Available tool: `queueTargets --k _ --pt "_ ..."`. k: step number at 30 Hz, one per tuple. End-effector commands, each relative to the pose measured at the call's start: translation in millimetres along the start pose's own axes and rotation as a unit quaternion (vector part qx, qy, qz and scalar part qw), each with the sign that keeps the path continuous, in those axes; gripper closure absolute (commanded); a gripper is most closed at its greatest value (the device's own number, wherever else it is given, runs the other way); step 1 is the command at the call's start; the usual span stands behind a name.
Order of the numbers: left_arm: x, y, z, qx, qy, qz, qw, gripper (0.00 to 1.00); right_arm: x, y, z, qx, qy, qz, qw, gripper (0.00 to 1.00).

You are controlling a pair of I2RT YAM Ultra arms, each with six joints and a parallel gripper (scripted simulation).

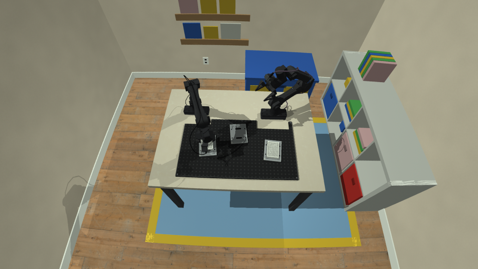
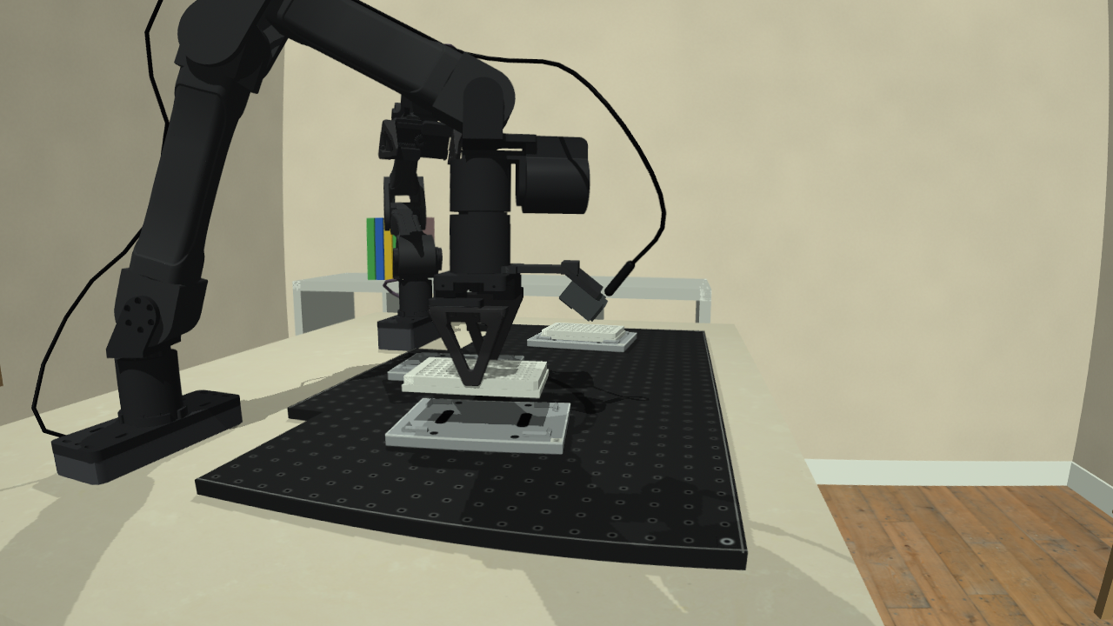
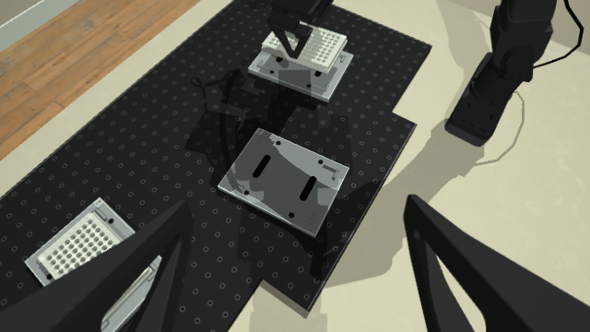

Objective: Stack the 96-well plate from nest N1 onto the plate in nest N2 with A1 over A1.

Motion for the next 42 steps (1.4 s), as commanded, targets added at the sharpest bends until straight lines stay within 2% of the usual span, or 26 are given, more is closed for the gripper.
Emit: queueTargets --k 1,10,12,25,27,34,42 --pt "10 -42 27 0.054 -0.007 -0.032 0.998 0.0 0 -6 -5 -0.011 0.003 -0.002 1.0 0.22" --pt "9 -55 22 0.029 -0.007 -0.026 0.999 0.0 9 -6 -4 -0.014 0.03 -0.003 0.999 0.22" --pt "9 -55 22 0.028 -0.007 -0.026 0.999 0.0 23 -8 0 -0.015 0.049 -0.004 0.999 0.22" --pt "9 -55 22 0.027 -0.007 -0.025 0.999 0.0 190 -7 42 -0.002 0.029 0.006 1.0 0.22" --pt "9 -55 22 0.027 -0.007 -0.025 0.999 0.0 190 -7 42 -0.002 0.029 0.006 1.0 0.22" --pt "9 -51 24 0.038 -0.005 -0.023 0.999 0.0 232 -7 51 -0.007 0.016 0.004 1.0 0.22" --pt "9 -51 24 0.038 -0.005 -0.023 0.999 0.0 239 -8 48 -0.015 0.009 -0.004 1.0 0.22"
Point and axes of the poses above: on each arm, the point where the finger pads meet when closed, its own y axis out along the fingers, its own x axis across the jaws, z = x × y, the point moved 4 cm from there along -y, back along the fingers, and after that the axes turned 6 degrees about -y, right-handed, at the moved point
